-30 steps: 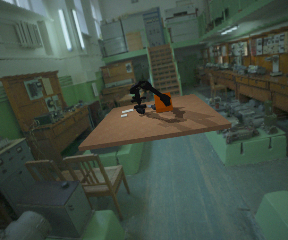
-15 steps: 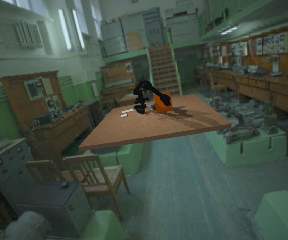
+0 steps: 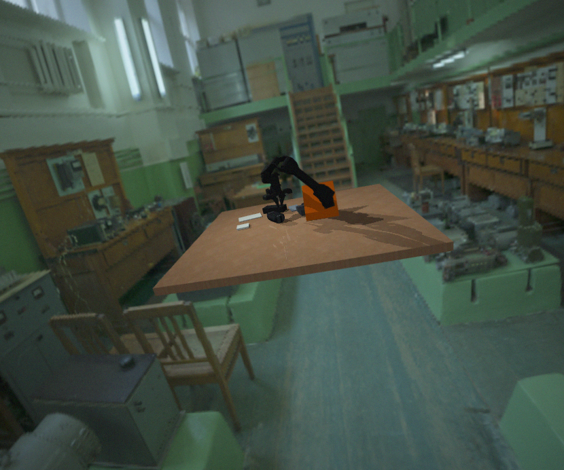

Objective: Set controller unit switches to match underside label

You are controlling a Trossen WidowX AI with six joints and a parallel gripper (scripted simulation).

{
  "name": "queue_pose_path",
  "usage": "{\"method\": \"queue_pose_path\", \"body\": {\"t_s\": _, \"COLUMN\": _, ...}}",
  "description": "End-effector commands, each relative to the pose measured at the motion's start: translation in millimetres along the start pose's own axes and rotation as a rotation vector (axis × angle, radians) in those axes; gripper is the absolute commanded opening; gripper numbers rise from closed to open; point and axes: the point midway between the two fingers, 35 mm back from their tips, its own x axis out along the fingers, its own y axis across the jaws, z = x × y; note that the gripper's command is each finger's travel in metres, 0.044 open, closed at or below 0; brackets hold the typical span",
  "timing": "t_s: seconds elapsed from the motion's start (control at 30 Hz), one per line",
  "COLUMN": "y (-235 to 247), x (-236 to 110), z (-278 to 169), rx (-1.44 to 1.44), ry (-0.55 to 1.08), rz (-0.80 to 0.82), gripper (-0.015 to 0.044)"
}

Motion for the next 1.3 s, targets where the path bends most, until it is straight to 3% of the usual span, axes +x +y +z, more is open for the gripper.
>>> {"method": "queue_pose_path", "body": {"t_s": 0.0, "y": 1.1, "x": -30.2, "z": 1.7, "rx": -0.011, "ry": -0.018, "rz": 0.005, "gripper": 0.0184}}
{"method": "queue_pose_path", "body": {"t_s": 0.13, "y": 1.1, "x": -30.2, "z": 1.7, "rx": -0.011, "ry": -0.018, "rz": 0.005, "gripper": 0.0289}}
{"method": "queue_pose_path", "body": {"t_s": 0.5, "y": 1.1, "x": -30.2, "z": 1.7, "rx": -0.011, "ry": -0.018, "rz": 0.005, "gripper": 0.0000}}
{"method": "queue_pose_path", "body": {"t_s": 0.93, "y": 1.1, "x": -30.2, "z": 1.7, "rx": -0.011, "ry": -0.018, "rz": 0.005, "gripper": 0.0000}}
{"method": "queue_pose_path", "body": {"t_s": 1.27, "y": 1.5, "x": -30.1, "z": 1.7, "rx": -0.006, "ry": -0.018, "rz": 0.008, "gripper": 0.0262}}
